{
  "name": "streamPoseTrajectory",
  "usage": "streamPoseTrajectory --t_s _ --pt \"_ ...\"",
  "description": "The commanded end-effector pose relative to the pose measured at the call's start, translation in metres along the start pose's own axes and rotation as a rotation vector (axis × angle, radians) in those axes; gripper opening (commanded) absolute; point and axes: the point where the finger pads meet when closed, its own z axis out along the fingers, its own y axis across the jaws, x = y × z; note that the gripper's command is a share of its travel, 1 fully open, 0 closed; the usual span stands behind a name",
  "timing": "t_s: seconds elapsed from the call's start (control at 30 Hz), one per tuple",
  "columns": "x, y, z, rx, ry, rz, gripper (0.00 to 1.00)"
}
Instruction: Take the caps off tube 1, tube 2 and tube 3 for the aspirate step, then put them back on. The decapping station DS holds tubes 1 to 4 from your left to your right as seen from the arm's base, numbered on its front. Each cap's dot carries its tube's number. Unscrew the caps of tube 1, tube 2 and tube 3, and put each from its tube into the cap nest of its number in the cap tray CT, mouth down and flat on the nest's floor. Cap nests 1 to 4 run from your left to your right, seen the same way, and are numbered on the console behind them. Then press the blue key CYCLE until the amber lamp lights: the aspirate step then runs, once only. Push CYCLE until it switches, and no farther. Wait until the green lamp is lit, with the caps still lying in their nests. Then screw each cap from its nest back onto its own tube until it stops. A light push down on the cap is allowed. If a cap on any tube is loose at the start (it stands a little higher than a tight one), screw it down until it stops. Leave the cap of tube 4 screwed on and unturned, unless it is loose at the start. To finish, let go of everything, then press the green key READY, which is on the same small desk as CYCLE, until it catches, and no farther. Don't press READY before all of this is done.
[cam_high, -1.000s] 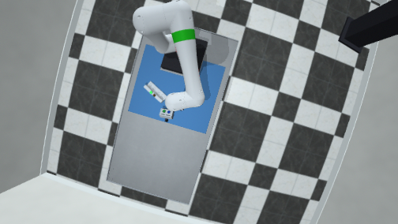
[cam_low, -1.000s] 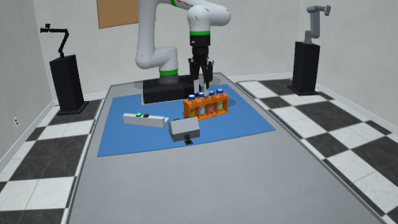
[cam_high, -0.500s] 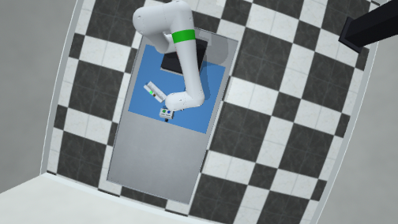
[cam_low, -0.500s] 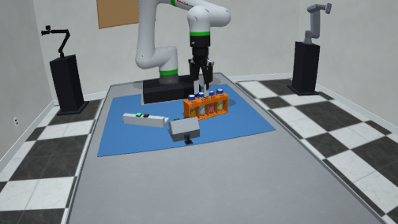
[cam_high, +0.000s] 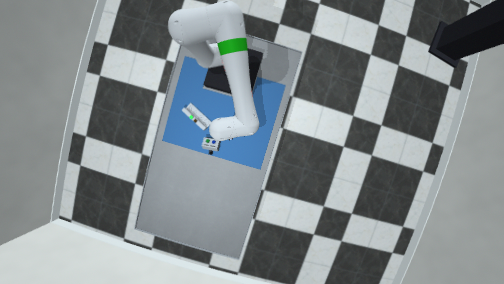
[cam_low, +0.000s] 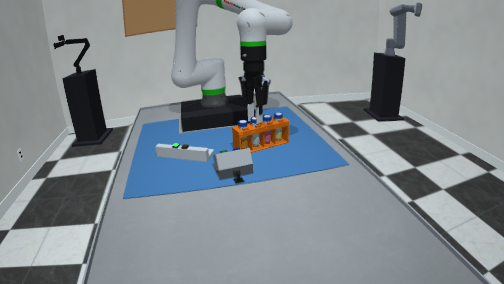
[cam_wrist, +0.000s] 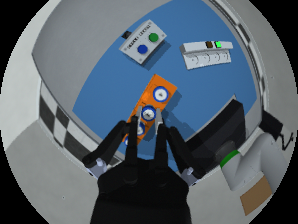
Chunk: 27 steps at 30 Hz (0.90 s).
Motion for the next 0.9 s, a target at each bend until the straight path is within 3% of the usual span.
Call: streamPoseTrajectory --t_s 0.0,0.3,0.87 --pt "0.0000 -0.0002 0.0000 0.000 0.000 0.000 0.00" --pt "0.0000 -0.0002 0.0000 0.000 0.000 0.000 0.00" --pt "0.0000 -0.0002 0.0007 0.000 0.000 0.500 0.00"
